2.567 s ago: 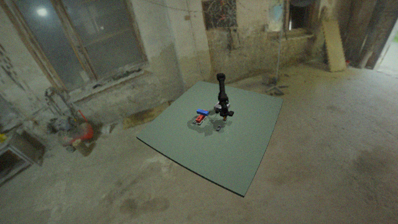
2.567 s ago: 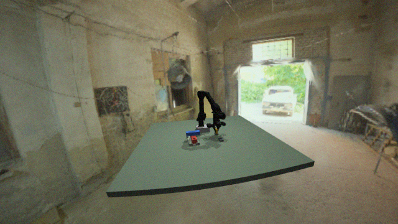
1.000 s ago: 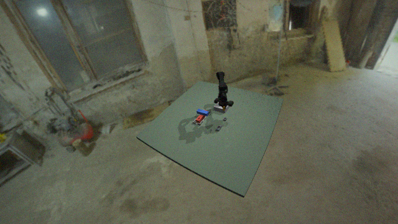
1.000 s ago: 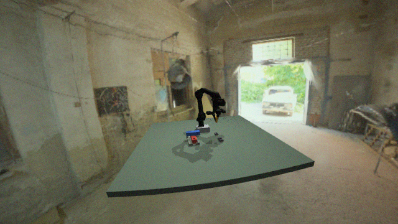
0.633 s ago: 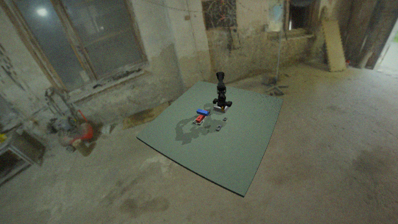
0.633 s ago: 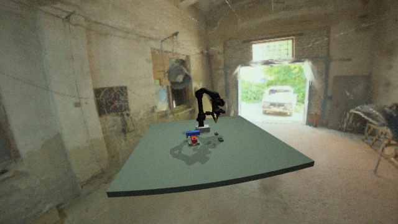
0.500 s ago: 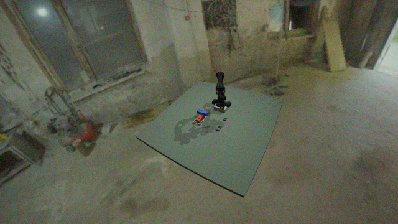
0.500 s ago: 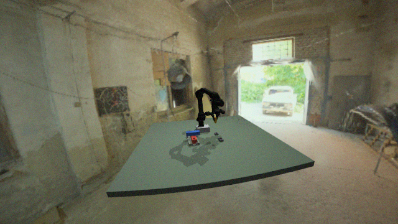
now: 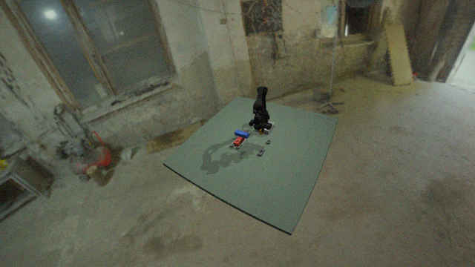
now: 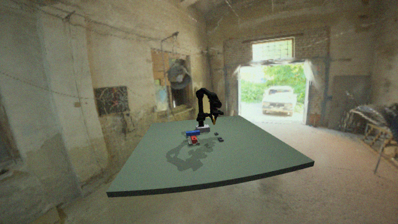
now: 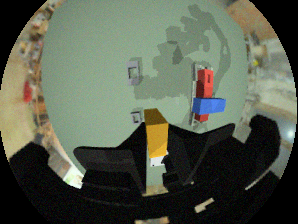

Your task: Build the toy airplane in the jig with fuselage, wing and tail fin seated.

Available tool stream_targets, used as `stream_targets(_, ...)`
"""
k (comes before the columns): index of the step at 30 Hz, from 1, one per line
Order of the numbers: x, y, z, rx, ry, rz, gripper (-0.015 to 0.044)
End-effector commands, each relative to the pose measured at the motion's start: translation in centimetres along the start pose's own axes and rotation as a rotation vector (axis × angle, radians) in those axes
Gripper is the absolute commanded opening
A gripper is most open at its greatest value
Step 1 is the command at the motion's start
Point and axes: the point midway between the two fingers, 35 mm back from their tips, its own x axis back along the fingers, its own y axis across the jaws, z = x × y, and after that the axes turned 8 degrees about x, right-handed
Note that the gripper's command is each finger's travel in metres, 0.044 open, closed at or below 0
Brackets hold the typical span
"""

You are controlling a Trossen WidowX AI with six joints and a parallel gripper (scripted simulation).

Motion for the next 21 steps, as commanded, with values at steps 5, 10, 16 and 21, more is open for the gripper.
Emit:
stream_targets(5, -0.2, -1.9, -1.4, 0.002, -0.006, 0.008, 0.0000)
stream_targets(10, -0.4, -3.1, -2.0, -0.001, -0.006, 0.011, 0.0000)
stream_targets(16, -0.6, -4.6, -2.7, -0.005, -0.006, 0.014, 0.0000)
stream_targets(21, -0.8, -5.9, -3.3, -0.007, -0.005, 0.017, 0.0000)
